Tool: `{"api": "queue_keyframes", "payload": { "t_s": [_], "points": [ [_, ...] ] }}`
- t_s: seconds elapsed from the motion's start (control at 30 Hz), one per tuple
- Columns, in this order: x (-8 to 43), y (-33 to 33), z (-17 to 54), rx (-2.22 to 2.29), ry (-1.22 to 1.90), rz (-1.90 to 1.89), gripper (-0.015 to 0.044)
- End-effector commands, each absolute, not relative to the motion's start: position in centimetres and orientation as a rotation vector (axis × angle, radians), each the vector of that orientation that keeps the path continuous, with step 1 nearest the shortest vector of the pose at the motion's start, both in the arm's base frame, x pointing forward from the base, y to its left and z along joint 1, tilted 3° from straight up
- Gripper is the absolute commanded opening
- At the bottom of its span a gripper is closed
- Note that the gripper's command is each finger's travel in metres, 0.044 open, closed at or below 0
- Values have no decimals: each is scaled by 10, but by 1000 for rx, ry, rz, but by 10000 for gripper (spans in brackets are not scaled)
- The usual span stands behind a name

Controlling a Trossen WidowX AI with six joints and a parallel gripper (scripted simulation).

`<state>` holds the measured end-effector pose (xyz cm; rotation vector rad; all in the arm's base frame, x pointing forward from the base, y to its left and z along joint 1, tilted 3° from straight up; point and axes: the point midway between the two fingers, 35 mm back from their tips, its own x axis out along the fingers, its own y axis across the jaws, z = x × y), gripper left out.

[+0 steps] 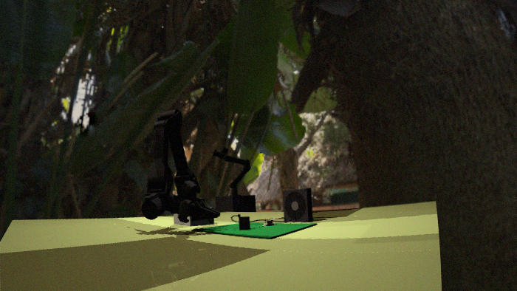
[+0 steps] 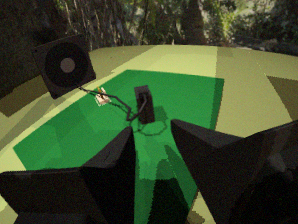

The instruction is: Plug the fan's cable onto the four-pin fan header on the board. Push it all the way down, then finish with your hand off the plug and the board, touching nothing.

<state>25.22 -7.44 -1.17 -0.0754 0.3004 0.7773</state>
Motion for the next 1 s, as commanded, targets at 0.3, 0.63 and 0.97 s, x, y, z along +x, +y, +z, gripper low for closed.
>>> {"api": "queue_keyframes", "payload": {
  "t_s": [0.3, 0.63, 0.97],
  "points": [
    [239, -87, 21, -74, 260, 774, 140],
    [235, -84, 31, -59, 303, 818, 245],
    [237, -68, 27, -46, 555, 962, 440]
  ]
}}
